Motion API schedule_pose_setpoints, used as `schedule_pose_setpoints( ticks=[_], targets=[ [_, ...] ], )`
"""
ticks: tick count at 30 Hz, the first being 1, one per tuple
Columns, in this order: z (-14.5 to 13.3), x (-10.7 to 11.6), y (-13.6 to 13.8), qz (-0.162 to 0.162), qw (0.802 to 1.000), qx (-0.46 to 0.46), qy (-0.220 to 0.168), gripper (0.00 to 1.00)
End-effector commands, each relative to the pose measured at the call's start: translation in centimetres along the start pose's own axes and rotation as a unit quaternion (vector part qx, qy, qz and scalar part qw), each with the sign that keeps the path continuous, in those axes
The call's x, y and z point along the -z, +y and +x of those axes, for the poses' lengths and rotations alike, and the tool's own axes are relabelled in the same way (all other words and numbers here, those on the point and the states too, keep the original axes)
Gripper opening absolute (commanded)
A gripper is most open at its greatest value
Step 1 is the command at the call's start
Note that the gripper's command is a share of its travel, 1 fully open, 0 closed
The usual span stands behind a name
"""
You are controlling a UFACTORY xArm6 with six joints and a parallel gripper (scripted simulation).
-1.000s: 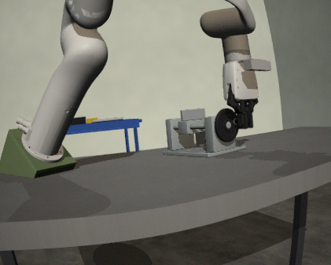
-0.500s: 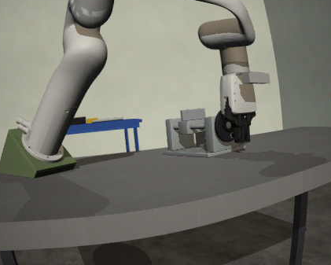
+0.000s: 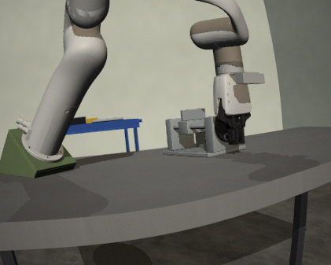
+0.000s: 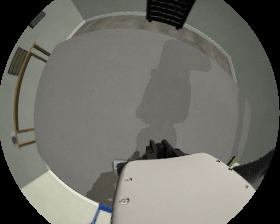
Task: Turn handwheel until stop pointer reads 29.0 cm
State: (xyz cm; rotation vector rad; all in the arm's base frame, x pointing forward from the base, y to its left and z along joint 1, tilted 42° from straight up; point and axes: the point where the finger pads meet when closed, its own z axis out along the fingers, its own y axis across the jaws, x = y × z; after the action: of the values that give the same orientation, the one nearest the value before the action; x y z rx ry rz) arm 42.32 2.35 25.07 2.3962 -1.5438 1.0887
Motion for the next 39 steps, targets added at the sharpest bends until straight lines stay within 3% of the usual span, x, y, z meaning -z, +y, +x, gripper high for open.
schedule_pose_setpoints(
  ticks=[1,21,39],
  targets=[
    [0.0,0.4,0.8,0.000,1.000,0.000,0.000,0.06],
    [0.0,3.0,2.0,0.000,1.000,0.000,0.000,0.06],
    [0.0,5.5,0.5,0.000,1.000,0.000,0.000,0.06]
  ],
)
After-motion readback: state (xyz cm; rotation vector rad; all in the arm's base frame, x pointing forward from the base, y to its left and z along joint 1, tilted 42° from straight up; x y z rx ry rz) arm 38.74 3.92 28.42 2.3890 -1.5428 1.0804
